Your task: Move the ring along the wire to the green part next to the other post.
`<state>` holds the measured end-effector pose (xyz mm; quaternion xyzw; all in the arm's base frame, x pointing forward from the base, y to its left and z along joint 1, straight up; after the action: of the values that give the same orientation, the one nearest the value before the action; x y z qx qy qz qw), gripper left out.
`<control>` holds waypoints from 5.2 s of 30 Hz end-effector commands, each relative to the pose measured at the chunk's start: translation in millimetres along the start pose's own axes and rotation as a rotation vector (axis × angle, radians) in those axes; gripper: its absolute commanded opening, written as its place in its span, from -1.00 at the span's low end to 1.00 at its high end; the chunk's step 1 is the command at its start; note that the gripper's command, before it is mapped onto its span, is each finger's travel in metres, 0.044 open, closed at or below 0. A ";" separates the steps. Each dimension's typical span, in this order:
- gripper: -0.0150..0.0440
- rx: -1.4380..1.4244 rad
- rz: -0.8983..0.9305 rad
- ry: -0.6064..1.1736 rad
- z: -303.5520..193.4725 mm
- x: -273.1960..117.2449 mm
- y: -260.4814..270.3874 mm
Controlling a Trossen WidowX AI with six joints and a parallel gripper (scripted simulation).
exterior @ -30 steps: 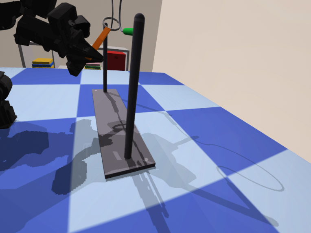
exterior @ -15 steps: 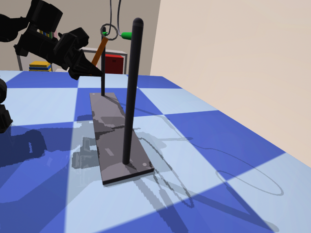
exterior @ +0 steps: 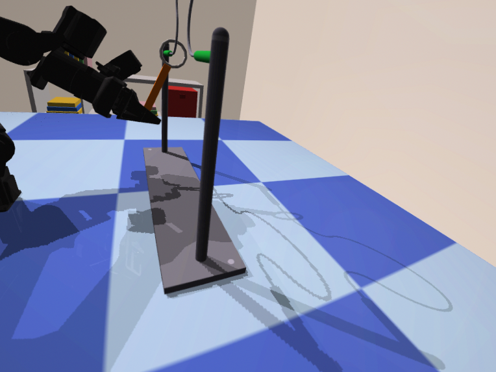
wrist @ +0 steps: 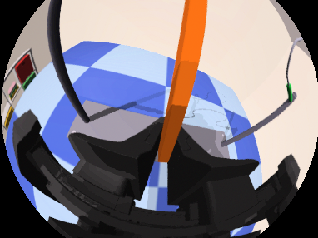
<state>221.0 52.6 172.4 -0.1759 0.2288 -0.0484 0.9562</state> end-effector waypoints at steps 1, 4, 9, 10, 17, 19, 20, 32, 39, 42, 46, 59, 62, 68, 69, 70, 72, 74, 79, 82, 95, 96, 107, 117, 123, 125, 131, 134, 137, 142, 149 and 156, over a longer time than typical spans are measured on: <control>-1.00 0.055 0.025 0.002 2.8 -1.6 9.5; -1.00 0.086 0.041 0.003 4.5 -2.7 15.7; -1.00 0.124 0.060 0.003 7.2 -4.4 24.4; -1.00 0.129 0.062 0.003 7.7 -4.7 25.9; -1.00 0.156 0.074 0.004 10.7 -6.7 35.3; -1.00 0.162 0.076 0.004 11.7 -7.3 38.3; -1.00 0.164 0.077 0.004 12.2 -7.6 39.6; -1.00 0.172 0.077 0.003 16.1 -10.1 51.9; -1.00 0.173 0.075 0.002 18.3 -11.5 58.6; -1.00 0.173 0.074 0.002 19.2 -12.0 61.4; -1.00 0.173 0.074 0.002 20.4 -12.8 65.2; -1.00 0.174 0.072 0.000 23.2 -14.6 75.9; -1.00 0.174 0.072 0.000 20.9 -13.4 77.1; -1.00 0.174 0.072 0.000 13.1 -9.4 81.0; -1.00 0.174 0.072 0.000 12.0 -8.8 81.5; -1.00 0.174 0.072 0.000 11.3 -8.5 81.8; -1.00 0.174 0.072 0.000 11.1 -8.4 81.9; -1.00 0.174 0.072 0.000 11.1 -8.4 81.9; -1.00 0.174 0.072 0.000 11.1 -8.4 81.9; -1.00 0.174 0.072 0.000 11.1 -8.4 81.9; -0.64 0.172 0.076 -0.001 12.1 -8.6 82.1; -0.56 0.172 0.076 -0.001 12.1 -8.6 82.1; 0.05 0.175 0.076 0.007 11.4 -19.2 83.1; 0.05 0.175 0.074 0.009 10.4 -50.7 80.4; 0.05 0.174 0.074 0.005 10.4 -58.3 78.5; 0.05 0.174 0.074 0.005 10.4 -58.3 78.5; 0.05 0.174 0.074 0.005 10.4 -58.3 78.5; 0.05 0.174 0.074 0.005 10.4 -58.3 78.5; 0.05 0.174 0.074 0.005 10.4 -58.3 78.5; 0.41 0.174 0.077 0.023 8.2 -78.4 80.1; 1.00 0.171 0.076 0.006 10.2 -107.7 74.7; 1.00 0.171 0.076 0.006 10.2 -107.7 74.7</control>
<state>131.1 144.2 198.6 -0.0851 0.2346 -0.0312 0.9678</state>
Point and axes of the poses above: the point midway between the two fingers, 35 mm back from their tips, its own x axis out along the fingers, its own y axis across the jaws, z = x × y, the point moved 4 cm from there along -x, back along the fingers, and after that the axes turned 9 degrees about -x, right-handed, at the moved point
